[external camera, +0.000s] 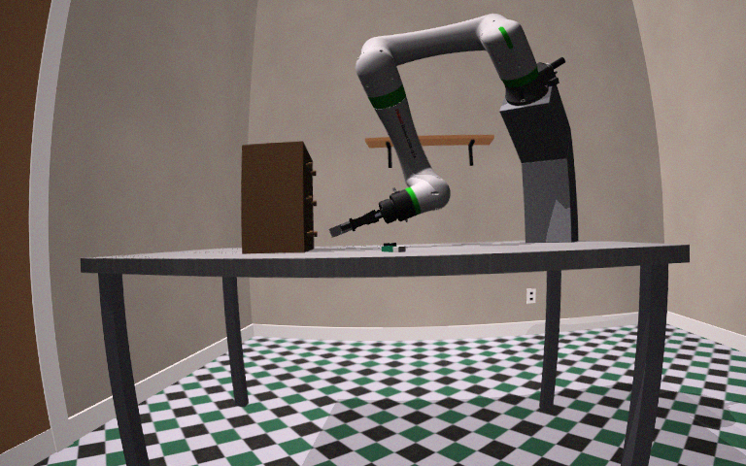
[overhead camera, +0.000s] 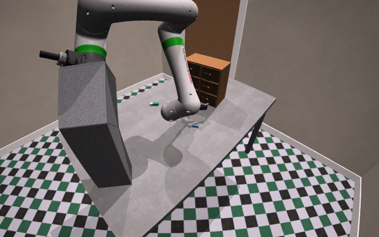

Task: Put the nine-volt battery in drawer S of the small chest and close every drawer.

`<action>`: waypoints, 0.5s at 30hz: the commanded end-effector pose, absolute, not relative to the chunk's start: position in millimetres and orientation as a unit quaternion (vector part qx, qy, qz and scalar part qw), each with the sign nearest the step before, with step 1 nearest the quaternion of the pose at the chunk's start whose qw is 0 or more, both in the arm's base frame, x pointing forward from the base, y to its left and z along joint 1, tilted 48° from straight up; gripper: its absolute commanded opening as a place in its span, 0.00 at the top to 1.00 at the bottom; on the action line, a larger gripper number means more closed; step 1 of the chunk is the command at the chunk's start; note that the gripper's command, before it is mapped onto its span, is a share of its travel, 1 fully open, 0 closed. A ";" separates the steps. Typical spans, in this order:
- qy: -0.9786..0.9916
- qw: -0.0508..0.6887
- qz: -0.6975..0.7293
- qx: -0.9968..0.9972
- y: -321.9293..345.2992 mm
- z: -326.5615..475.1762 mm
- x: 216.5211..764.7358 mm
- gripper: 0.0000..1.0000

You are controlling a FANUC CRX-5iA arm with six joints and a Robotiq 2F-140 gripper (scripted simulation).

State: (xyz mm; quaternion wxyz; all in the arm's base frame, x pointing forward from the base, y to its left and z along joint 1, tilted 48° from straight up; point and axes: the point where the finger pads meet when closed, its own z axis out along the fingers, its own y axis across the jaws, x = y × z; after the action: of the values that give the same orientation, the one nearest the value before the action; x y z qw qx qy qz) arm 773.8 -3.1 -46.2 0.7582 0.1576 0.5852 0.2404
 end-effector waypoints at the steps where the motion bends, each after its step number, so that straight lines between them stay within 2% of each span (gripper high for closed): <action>1: 0.585 0.758 0.240 0.158 -3.3 -46.2 773.8 0.00; 15: 0.585 0.758 0.240 0.158 -5.0 -44.1 772.2 0.00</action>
State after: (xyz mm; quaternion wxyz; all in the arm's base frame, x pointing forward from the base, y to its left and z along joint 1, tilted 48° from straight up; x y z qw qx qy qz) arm 773.2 -3.9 -45.3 0.7583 0.1576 0.5851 0.2404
